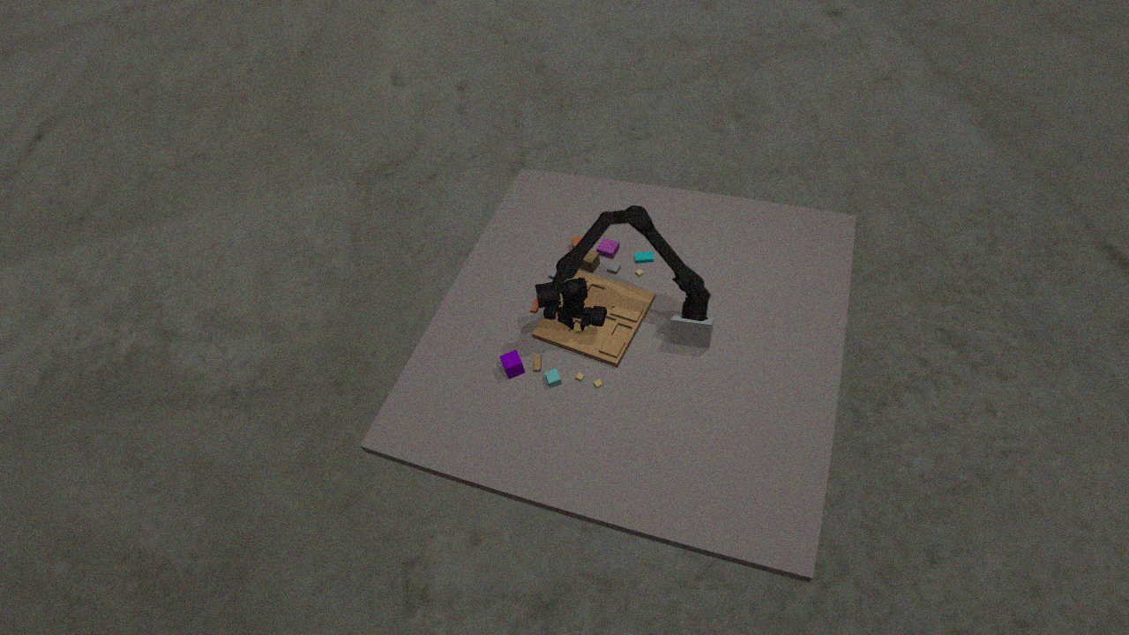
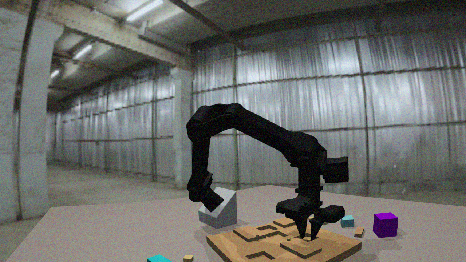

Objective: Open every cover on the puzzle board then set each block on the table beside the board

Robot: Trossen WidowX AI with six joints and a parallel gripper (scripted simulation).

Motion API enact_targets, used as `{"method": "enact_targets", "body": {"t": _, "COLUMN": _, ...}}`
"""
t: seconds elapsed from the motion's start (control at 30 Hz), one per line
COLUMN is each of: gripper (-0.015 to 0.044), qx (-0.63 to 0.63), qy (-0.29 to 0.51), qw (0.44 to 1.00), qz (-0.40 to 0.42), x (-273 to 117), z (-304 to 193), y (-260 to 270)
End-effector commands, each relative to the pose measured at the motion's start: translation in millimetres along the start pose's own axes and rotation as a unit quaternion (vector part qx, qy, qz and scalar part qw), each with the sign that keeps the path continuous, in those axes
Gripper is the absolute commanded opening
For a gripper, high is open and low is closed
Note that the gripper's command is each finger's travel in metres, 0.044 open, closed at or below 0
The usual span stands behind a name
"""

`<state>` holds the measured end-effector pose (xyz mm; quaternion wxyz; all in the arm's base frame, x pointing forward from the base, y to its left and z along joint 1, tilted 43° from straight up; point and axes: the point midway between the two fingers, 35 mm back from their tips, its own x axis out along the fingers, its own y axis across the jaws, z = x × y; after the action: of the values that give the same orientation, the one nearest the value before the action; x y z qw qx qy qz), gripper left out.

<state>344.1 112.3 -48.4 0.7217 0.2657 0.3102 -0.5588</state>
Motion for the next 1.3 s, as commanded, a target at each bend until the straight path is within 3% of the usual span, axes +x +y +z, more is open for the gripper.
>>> {"method": "enact_targets", "body": {"t": 0.0, "gripper": 0.0144, "qx": -0.056, "qy": -0.003, "qw": 0.998, "qz": -0.002, "x": 3.2, "z": 1.2, "y": -1.1}}
{"method": "enact_targets", "body": {"t": 0.03, "gripper": 0.0137, "qx": -0.011, "qy": 0.000, "qw": 1.000, "qz": 0.000, "x": 0.4, "z": 0.0, "y": -0.1}}
{"method": "enact_targets", "body": {"t": 0.33, "gripper": 0.0080, "qx": -0.011, "qy": 0.000, "qw": 1.000, "qz": 0.000, "x": 0.4, "z": 0.0, "y": -0.1}}
{"method": "enact_targets", "body": {"t": 1.27, "gripper": 0.0080, "qx": -0.129, "qy": -0.001, "qw": 0.992, "qz": -0.002, "x": -32.4, "z": -0.9, "y": 0.4}}
